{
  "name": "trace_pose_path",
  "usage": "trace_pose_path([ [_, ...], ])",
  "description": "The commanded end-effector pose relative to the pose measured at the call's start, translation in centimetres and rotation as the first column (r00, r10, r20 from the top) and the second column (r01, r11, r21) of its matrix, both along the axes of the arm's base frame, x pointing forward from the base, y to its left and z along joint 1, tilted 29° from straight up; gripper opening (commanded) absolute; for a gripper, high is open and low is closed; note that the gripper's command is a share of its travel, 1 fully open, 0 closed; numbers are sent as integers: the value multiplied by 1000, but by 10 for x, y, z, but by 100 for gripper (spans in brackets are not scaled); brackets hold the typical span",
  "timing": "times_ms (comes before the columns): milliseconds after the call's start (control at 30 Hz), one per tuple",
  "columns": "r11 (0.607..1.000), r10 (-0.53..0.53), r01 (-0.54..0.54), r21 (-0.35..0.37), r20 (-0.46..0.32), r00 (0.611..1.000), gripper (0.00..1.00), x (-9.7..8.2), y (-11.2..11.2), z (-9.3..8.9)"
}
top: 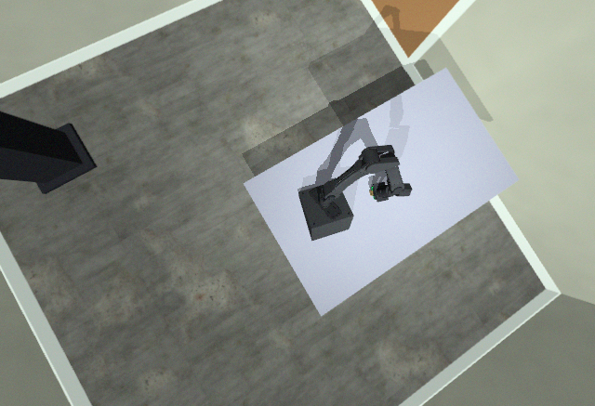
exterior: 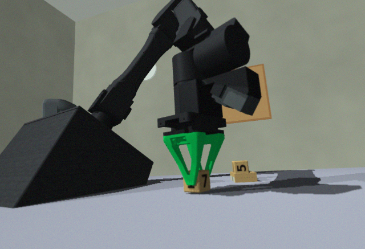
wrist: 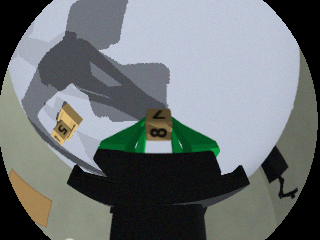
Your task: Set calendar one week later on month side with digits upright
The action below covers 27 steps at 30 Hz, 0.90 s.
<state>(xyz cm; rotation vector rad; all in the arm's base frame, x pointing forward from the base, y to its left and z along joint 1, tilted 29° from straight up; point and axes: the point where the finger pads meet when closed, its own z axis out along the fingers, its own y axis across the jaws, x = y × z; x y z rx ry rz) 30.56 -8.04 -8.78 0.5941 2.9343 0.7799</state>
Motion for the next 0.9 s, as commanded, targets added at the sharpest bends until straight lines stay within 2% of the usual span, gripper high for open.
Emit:
trace_pose_path([
  [0,1000,-14,14,-10,34,999,26,12,-9,10],
  [867,1000,-10,11,-12,37,999,26,14,-7,5],
])
